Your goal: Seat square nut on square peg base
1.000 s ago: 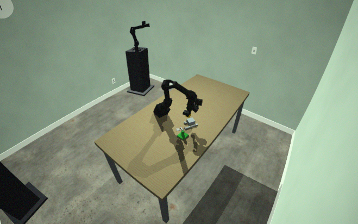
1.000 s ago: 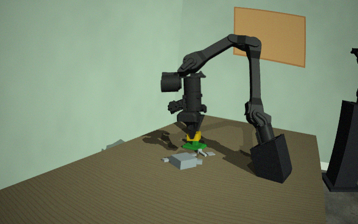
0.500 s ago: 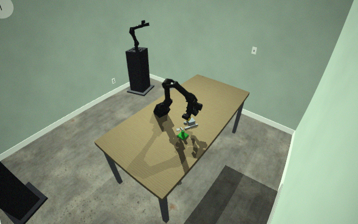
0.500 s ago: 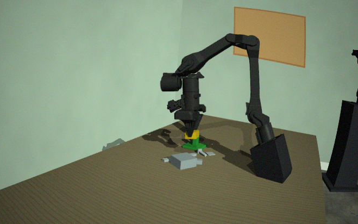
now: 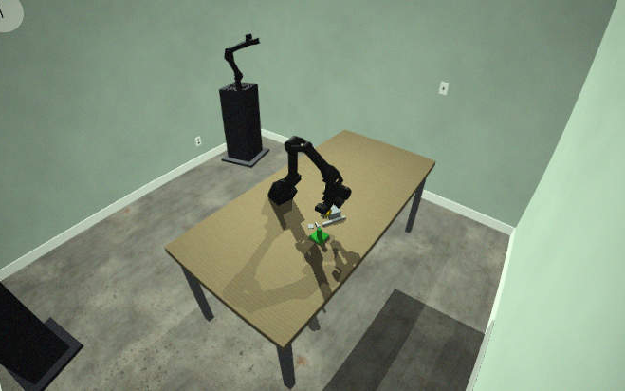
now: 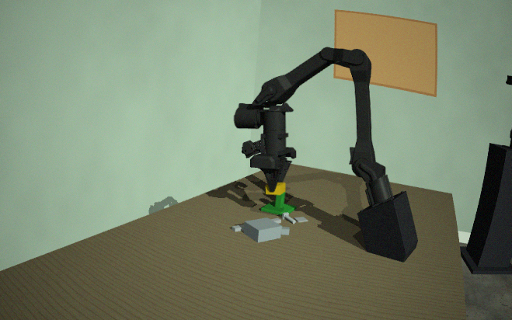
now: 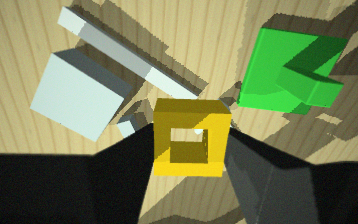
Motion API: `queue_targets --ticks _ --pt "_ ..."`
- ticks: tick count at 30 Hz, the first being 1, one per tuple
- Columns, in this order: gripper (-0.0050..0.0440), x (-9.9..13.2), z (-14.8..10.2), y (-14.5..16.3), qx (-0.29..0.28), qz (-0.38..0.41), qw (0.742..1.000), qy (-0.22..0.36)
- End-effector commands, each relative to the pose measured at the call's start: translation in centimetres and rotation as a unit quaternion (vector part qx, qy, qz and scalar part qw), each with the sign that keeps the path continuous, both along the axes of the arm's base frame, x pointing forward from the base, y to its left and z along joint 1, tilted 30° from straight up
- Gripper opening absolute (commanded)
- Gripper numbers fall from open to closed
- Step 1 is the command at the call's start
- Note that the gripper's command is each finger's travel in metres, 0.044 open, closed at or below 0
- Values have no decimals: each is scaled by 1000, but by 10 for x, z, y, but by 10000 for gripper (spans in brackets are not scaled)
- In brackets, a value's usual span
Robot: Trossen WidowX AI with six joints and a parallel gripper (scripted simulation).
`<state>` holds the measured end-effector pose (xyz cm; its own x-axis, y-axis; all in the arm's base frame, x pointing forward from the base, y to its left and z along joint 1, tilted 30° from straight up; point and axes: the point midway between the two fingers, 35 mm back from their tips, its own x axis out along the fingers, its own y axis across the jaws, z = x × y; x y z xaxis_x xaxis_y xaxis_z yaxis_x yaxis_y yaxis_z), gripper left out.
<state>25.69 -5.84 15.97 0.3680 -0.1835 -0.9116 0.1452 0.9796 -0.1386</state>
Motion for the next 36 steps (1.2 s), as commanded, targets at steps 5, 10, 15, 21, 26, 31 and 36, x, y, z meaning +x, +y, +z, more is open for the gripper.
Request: queue_targets --ticks 5,10,15,21,26,31,36 --pt "-50 3 13 -23 -1 -11 1000 -21" --pt "-50 3 16 -33 0 -15 1000 -26" --pt "-50 2 20 -49 1 -21 999 -36" --pt "-50 0 26 -67 0 -27 998 -48" --pt "-50 -2 29 -77 -1 -30 998 -54" --pt "-50 -5 34 -92 -4 -36 997 -64" --pt "-50 -8 36 -100 -6 -38 997 -69"
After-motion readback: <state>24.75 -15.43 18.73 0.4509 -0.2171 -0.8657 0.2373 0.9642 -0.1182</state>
